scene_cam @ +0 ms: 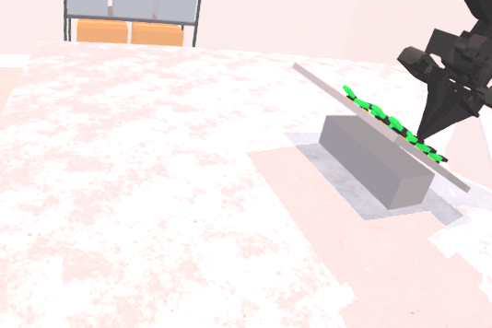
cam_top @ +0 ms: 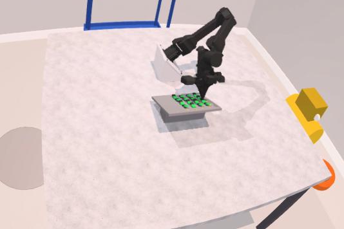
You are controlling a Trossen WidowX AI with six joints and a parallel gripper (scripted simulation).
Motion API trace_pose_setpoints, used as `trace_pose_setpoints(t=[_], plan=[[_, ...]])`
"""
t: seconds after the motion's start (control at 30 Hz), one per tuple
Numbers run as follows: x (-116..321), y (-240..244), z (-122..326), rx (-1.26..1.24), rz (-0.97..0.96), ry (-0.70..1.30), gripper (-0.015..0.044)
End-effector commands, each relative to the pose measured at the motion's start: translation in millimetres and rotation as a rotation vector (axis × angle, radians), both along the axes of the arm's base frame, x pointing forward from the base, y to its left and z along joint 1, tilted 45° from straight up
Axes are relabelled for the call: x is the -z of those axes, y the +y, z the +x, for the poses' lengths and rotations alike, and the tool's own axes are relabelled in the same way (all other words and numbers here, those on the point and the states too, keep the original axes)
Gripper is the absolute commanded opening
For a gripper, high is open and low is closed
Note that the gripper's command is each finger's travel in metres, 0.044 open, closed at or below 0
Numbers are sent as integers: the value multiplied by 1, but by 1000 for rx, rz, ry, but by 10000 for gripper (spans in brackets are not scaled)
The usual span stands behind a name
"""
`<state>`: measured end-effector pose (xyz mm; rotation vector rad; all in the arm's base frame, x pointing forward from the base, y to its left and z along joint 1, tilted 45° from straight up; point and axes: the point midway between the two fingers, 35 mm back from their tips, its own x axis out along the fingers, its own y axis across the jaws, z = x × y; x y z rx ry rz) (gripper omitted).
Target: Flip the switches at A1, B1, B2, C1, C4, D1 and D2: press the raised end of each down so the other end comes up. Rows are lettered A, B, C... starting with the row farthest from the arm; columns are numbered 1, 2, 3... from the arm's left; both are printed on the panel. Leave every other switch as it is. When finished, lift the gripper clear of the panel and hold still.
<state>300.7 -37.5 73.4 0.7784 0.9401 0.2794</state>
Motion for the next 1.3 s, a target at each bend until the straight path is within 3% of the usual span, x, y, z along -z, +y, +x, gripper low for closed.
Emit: trace_pose_setpoints(t=[0.0,0.93,1.27], plan=[[2,0,0,4,-1,6,0],[4,2,2,4,-1,5,0],[-37,-34,-33,-15,1,27,0]])
